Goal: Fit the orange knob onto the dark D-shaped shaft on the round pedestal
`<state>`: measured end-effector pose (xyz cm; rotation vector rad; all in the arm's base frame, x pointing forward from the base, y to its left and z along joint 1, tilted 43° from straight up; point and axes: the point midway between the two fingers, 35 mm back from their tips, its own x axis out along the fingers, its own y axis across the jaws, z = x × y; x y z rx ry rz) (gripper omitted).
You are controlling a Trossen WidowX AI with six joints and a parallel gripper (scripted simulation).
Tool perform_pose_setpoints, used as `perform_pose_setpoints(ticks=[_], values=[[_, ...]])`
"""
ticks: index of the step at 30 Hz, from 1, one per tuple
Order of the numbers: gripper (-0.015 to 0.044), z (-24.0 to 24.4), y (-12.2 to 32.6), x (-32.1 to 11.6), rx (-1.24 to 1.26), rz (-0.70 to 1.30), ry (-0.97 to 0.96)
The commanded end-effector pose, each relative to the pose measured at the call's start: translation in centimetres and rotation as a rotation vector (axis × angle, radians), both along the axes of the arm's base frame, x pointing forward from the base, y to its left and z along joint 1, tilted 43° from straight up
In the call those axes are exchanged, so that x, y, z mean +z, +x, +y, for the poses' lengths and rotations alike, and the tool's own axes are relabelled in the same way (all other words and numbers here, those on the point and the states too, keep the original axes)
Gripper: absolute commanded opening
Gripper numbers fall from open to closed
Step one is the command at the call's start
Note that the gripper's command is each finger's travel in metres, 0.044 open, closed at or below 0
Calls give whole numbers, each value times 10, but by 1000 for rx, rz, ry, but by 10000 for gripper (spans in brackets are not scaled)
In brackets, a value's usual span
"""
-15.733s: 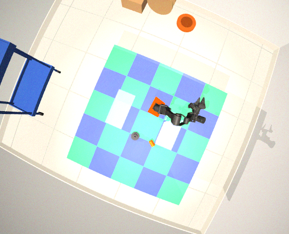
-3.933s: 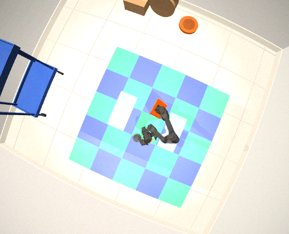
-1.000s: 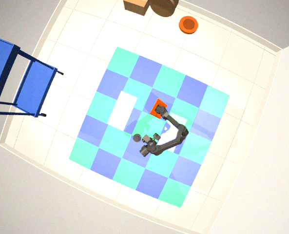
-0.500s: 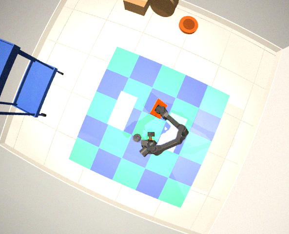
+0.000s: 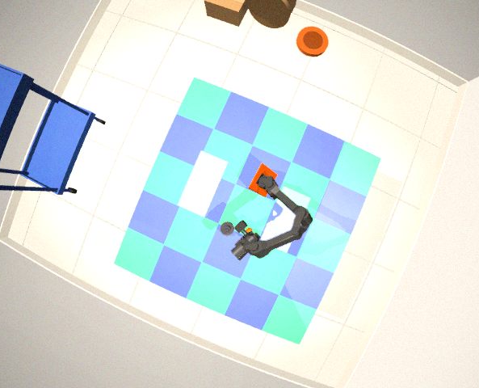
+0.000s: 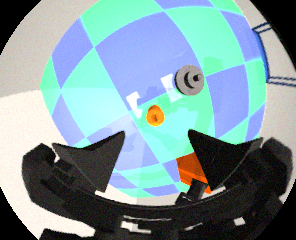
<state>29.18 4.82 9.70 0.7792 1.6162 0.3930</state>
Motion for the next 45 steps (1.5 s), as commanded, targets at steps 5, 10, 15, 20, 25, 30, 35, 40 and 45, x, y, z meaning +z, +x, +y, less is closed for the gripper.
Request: perform_pose_setpoints(ticks=[5,10,15,20,25,30,35,40,45], values=[[440,0,0,-1,257,-234,7],[440,0,0,-1,257,-234,7],[440,15,-1,-18,257,-234,7],[440,23,-2,-25,257,-234,8],[440,33,-2,-36,257,-235,9],[440,34,-2,-38,257,-235,8],[440,40,-2,-44,257,-235,8],[440,45,-1,-50,257,-235,7],[440,51,-1,-56,257,-235,7]])
